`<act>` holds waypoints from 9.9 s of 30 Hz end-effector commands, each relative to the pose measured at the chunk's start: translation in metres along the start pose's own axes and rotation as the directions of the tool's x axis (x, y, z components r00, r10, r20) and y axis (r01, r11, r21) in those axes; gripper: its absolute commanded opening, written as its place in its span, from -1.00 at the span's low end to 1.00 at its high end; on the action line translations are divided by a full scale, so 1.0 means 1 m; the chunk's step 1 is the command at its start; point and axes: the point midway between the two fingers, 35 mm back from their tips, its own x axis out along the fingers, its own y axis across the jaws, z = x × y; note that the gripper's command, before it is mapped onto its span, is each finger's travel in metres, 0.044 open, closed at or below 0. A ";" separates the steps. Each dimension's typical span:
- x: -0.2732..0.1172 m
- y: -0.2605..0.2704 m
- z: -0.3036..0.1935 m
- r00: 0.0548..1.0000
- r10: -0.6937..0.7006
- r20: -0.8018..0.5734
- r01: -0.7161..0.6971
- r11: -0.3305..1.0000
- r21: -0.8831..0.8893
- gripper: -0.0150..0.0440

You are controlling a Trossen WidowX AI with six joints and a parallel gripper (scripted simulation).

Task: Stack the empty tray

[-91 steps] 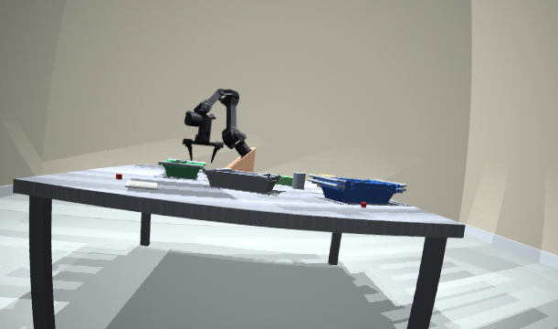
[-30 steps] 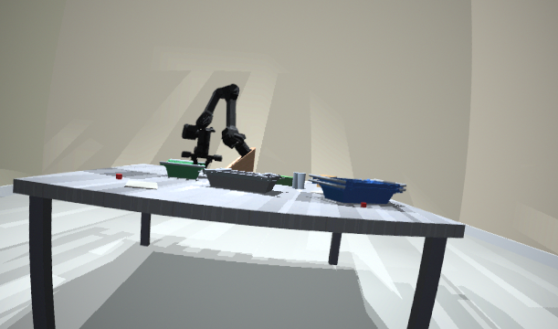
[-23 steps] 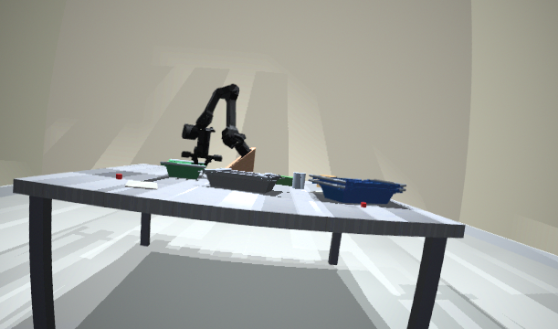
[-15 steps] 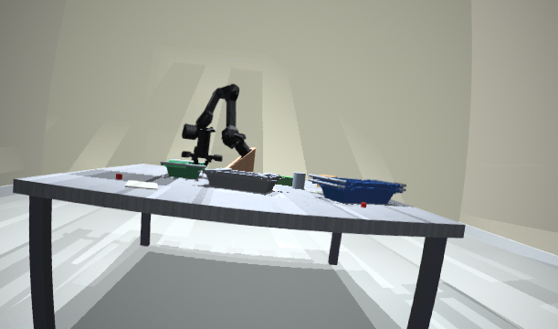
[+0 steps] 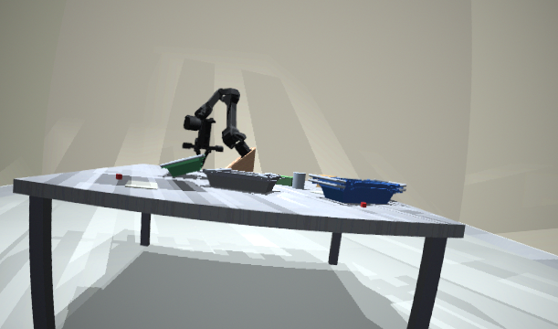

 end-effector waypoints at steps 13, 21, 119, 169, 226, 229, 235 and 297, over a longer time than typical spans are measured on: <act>-0.038 -0.001 0.006 1.000 0.004 -0.007 -0.004 1.000 -0.003 -0.49; -0.054 0.017 0.001 1.000 0.004 -0.007 -0.004 1.000 -0.003 -0.49; -0.121 0.033 -0.162 0.995 -0.097 -0.016 0.078 0.875 -0.478 -0.49; -0.136 -0.173 -0.249 1.000 -0.024 -0.011 -0.001 0.388 -0.922 -0.49; -0.131 -0.185 -0.251 1.000 -0.015 -0.015 -0.008 0.358 -0.934 -0.49; -0.126 -0.186 -0.251 1.000 -0.015 -0.015 -0.008 0.358 -0.934 -0.49; -0.115 -0.186 -0.252 1.000 -0.015 -0.015 -0.009 0.358 -0.934 -0.49; -0.058 -0.195 -0.232 1.000 -0.012 -0.015 -0.009 0.358 -0.934 -0.49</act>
